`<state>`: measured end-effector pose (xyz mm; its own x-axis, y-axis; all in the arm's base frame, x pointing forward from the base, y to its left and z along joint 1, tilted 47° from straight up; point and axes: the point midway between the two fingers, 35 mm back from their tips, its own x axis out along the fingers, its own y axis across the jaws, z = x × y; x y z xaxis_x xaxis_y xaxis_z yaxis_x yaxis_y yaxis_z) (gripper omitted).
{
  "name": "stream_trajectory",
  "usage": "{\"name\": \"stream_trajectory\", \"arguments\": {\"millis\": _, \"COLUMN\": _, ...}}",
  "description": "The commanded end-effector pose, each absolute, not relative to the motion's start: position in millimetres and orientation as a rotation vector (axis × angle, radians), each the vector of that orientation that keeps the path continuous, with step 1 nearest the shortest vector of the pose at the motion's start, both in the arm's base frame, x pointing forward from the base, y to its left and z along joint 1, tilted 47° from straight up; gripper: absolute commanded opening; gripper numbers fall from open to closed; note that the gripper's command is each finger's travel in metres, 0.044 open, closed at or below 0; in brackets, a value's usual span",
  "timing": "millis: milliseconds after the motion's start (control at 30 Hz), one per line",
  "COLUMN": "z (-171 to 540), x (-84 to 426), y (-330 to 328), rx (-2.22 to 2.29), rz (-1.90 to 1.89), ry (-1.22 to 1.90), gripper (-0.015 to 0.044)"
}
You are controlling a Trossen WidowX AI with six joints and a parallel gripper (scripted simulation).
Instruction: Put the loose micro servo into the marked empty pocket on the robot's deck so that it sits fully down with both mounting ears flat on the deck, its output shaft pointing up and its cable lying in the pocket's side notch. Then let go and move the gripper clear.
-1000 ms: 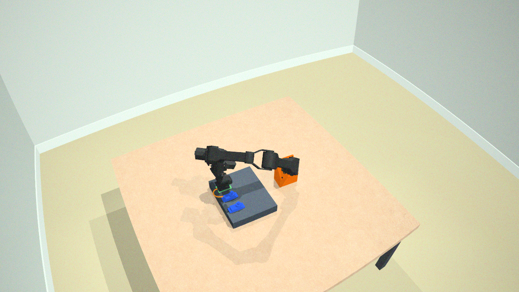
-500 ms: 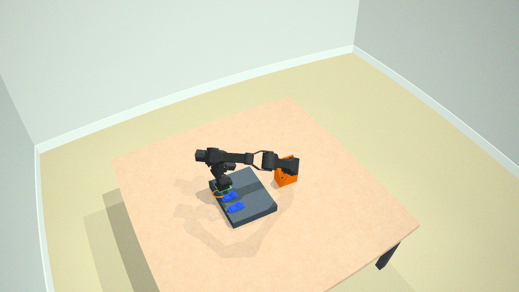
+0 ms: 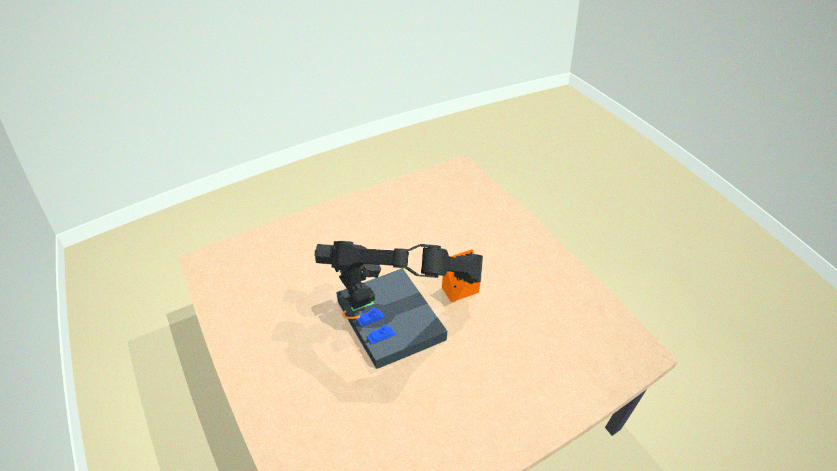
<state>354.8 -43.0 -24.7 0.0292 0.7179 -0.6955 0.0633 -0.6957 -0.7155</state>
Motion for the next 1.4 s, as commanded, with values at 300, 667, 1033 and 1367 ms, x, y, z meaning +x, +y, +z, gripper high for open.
{"name": "stream_trajectory", "arguments": {"millis": 300, "z": -31, "x": 354, "y": -36, "rx": -1.808, "rz": 1.711, "ry": -0.791, "gripper": 0.0}}
{"name": "stream_trajectory", "arguments": {"millis": 667, "z": -37, "x": 355, "y": -30, "rx": -1.808, "rz": 1.711, "ry": -0.791, "gripper": 0.0}}
{"name": "stream_trajectory", "arguments": {"millis": 1033, "z": -38, "x": 355, "y": -29, "rx": -1.808, "rz": 1.711, "ry": -0.791, "gripper": 0.0131}}
{"name": "stream_trajectory", "arguments": {"millis": 1367, "z": -14, "x": 352, "y": -53, "rx": -1.809, "rz": 1.712, "ry": -0.79, "gripper": 0.0187}}
